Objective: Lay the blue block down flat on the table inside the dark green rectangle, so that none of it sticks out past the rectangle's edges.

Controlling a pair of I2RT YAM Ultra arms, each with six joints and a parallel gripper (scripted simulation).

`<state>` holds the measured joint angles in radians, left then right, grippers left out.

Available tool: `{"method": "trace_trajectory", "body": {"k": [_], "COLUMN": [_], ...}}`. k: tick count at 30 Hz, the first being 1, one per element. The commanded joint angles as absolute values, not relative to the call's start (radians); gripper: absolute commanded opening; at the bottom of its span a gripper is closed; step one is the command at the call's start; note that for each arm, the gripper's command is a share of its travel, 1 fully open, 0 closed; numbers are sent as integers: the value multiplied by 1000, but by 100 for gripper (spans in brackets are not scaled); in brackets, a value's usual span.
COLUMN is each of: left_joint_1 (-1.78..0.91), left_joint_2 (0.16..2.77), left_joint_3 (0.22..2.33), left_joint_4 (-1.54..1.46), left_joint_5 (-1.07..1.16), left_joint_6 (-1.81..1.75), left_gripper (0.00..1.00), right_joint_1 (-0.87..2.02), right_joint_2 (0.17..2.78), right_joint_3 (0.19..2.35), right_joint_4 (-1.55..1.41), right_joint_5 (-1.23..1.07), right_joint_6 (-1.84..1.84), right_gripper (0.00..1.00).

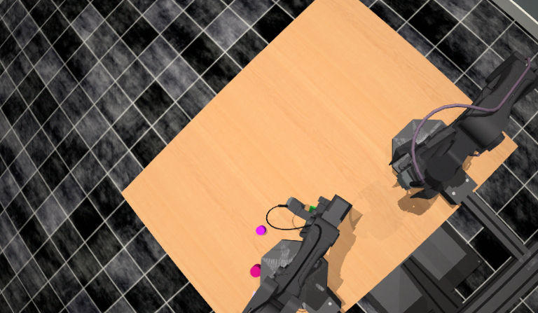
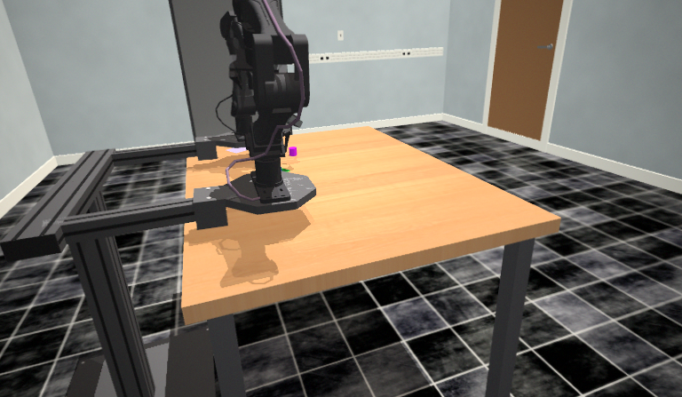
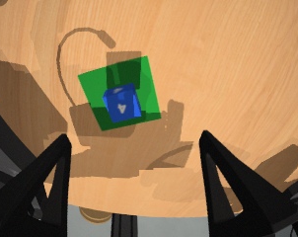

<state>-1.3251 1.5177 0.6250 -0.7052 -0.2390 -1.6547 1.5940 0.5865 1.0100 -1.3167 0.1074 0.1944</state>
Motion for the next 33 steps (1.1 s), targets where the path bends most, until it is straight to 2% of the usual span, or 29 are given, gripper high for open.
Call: {"method": "trace_trajectory", "body": {"k": [1, 15, 24, 33], "left_joint_1": [-1384, -1901, -2037, -2059], "left_joint_2": [1478, 1336, 1339, 1340], "left_joint_3": [612, 474, 409, 402], "left_joint_4": [-739, -805, -844, -844], "left_joint_5": [-376, -744, -809, -799], "left_joint_6": [-1629, -1697, -1760, -1769], "left_gripper": [100, 100, 100, 100], "right_joint_1": [1594, 1594, 1594, 1594], "right_joint_2": [584, 584, 584, 584], "right_joint_3": [1013, 1013, 1013, 1013], "right_joint_4": [-1313, -1313, -1313, -1313], "right_joint_5": [109, 109, 109, 109], "right_joint_6": [196, 196, 196, 196], "right_gripper": [100, 100, 100, 100]}}
